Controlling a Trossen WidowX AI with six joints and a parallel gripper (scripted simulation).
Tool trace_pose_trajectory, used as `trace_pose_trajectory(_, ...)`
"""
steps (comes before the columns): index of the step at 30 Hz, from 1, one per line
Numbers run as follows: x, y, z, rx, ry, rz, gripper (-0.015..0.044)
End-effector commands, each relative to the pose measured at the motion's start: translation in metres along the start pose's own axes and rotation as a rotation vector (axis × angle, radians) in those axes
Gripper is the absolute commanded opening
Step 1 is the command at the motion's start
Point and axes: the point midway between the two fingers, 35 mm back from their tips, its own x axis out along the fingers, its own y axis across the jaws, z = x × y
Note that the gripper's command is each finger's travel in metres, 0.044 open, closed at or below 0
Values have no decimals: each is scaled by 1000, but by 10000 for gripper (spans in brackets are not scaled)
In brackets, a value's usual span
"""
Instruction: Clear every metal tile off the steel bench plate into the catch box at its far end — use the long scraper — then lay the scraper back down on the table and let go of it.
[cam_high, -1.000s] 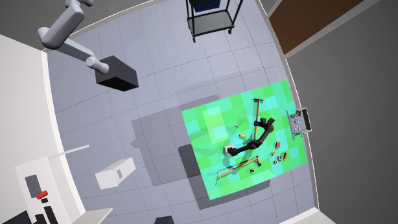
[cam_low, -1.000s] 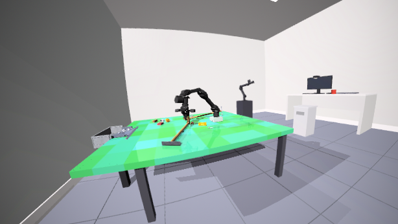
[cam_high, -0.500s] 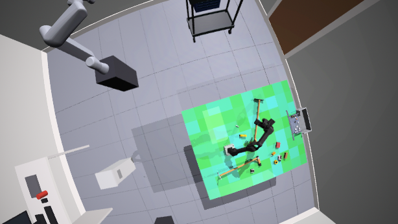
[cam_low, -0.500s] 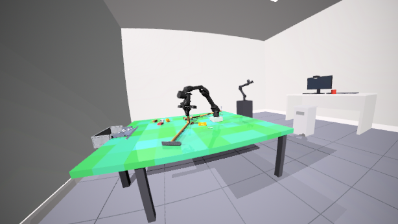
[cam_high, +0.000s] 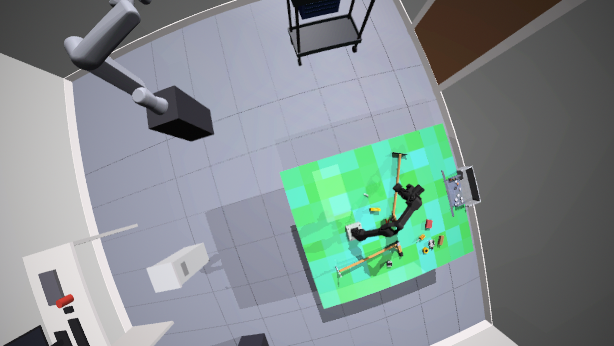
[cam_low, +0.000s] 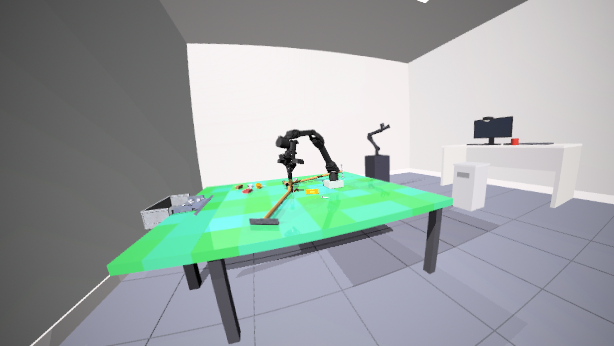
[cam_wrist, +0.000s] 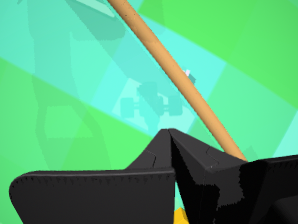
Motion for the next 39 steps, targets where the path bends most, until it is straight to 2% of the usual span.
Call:
trace_pose_trajectory(1,7,0,-2,11,6,-4,0)
trace_pose_trajectory(39,100,0,-14,11,7,-6,0)
